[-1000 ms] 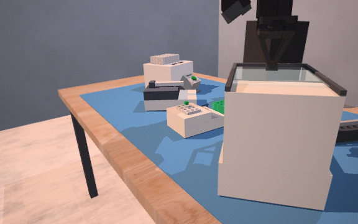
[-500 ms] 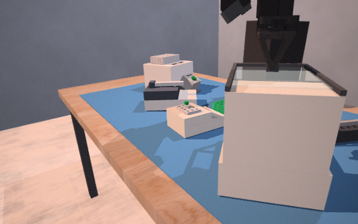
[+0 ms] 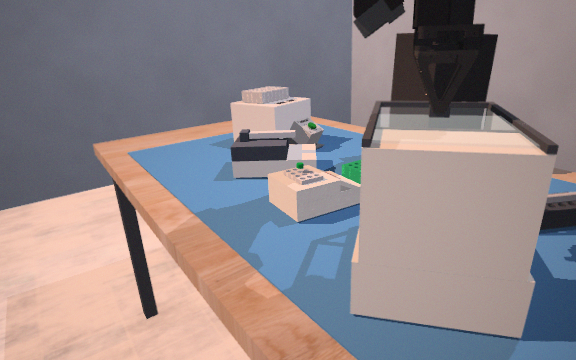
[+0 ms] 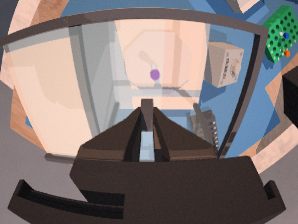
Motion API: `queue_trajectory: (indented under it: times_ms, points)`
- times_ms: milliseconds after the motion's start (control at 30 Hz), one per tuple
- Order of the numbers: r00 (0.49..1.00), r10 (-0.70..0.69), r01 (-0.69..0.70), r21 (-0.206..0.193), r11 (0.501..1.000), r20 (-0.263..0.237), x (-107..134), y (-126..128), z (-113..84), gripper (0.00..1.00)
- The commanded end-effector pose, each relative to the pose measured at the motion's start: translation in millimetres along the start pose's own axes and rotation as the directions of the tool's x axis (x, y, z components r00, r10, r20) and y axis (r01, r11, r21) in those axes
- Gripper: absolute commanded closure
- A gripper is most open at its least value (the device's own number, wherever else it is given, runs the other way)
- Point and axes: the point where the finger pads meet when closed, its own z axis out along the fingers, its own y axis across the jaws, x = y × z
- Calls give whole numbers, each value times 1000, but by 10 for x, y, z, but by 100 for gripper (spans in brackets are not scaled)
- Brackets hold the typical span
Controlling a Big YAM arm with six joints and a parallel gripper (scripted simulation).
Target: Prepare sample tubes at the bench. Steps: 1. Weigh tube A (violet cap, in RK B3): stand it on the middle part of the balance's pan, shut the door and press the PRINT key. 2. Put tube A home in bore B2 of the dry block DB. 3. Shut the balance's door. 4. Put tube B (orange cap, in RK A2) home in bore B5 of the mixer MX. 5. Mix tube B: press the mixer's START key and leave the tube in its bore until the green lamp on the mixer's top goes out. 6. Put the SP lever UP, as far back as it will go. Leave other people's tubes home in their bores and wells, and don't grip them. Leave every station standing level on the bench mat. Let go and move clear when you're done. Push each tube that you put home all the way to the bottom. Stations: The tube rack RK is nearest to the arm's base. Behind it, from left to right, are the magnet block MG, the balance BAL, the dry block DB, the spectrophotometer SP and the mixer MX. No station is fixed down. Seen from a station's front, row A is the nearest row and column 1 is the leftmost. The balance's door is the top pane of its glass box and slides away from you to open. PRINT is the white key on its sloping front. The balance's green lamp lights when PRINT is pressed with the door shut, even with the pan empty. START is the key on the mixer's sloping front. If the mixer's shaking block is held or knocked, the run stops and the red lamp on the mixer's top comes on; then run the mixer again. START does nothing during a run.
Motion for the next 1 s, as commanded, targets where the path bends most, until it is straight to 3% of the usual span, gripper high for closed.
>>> queue_trajectory:
  times_ms: [0,967]
  points:
    - [1000,-1,1,-16,1000,3,50,229,-34,94]
    - [1000,-1,1,-17,1000,3,54,482,-38,94]
